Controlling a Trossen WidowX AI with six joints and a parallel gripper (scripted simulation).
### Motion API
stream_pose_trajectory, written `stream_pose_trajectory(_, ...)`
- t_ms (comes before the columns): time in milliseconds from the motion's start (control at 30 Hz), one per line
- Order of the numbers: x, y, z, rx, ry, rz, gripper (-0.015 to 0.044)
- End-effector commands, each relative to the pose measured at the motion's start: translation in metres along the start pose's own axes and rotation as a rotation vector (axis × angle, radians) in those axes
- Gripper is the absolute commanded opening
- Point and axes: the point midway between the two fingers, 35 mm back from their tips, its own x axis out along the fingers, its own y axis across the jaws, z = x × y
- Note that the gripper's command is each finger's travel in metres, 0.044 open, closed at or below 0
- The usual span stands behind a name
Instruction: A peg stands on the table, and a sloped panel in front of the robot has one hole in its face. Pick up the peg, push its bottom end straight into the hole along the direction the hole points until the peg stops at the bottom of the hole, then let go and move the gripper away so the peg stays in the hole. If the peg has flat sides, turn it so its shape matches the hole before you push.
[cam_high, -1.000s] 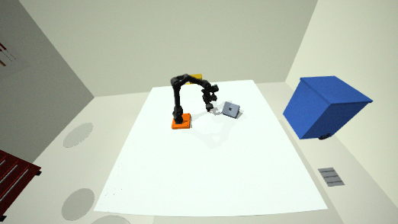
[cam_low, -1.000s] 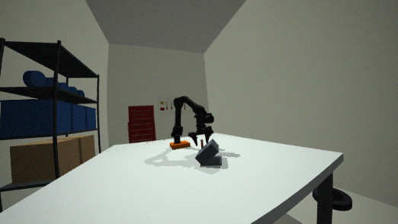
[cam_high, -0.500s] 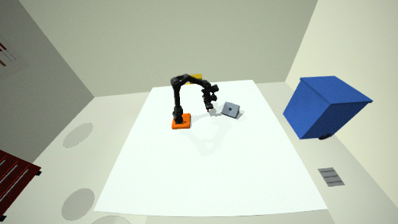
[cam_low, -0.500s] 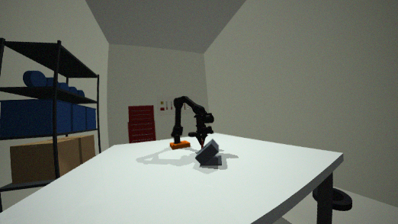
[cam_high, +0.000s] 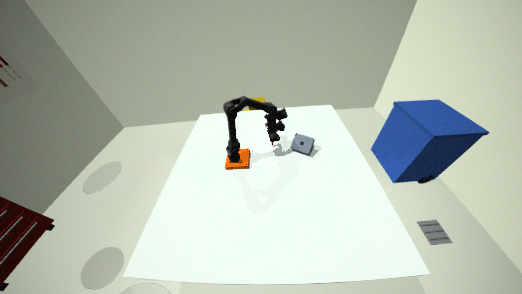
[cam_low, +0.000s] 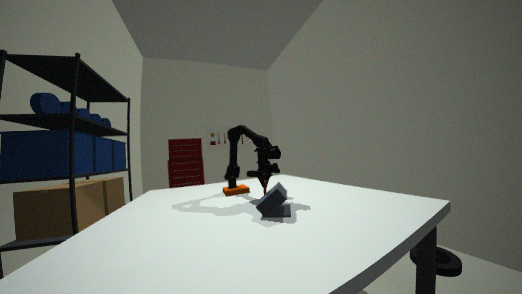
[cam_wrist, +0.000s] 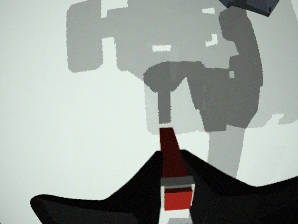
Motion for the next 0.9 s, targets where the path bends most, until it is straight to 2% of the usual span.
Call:
stream_pose_trajectory(0,-0.018,0.001,0.002,-0.001,-0.015,0.006,0.0)
stream_pose_trajectory(433,-0.063,0.0,0.002,-0.003,-0.012,0.007,0.0)
stream_pose_trajectory(867,-0.066,-0.006,0.009,0.043,-0.016,0.045,0.0)
